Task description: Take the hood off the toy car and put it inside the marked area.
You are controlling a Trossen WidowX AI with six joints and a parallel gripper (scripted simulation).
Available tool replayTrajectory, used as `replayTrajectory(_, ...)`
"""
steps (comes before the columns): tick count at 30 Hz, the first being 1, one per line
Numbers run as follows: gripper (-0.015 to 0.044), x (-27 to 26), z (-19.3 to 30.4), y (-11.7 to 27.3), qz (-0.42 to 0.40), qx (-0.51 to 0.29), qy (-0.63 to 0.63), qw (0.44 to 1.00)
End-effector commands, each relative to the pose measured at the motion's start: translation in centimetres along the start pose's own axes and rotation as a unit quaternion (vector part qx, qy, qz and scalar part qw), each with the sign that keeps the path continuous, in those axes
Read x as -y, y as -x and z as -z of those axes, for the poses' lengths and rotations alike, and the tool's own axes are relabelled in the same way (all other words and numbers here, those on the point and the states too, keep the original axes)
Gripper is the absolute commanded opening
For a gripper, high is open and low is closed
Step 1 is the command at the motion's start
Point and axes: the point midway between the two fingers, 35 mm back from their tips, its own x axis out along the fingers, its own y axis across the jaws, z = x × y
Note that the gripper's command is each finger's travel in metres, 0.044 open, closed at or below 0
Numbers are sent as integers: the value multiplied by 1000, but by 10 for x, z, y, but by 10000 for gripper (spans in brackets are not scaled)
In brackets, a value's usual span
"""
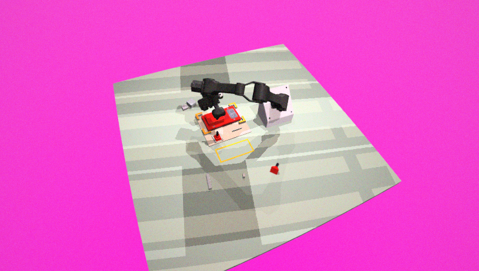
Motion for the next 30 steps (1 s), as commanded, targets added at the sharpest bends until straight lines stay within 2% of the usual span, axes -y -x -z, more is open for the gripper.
replayTrajectory(1, 440, -1, 1, -6, -3, 0, -3, 1000)
replayTrajectory(30, 440, -2, 2, -25, -4, 0, -3, 1000)
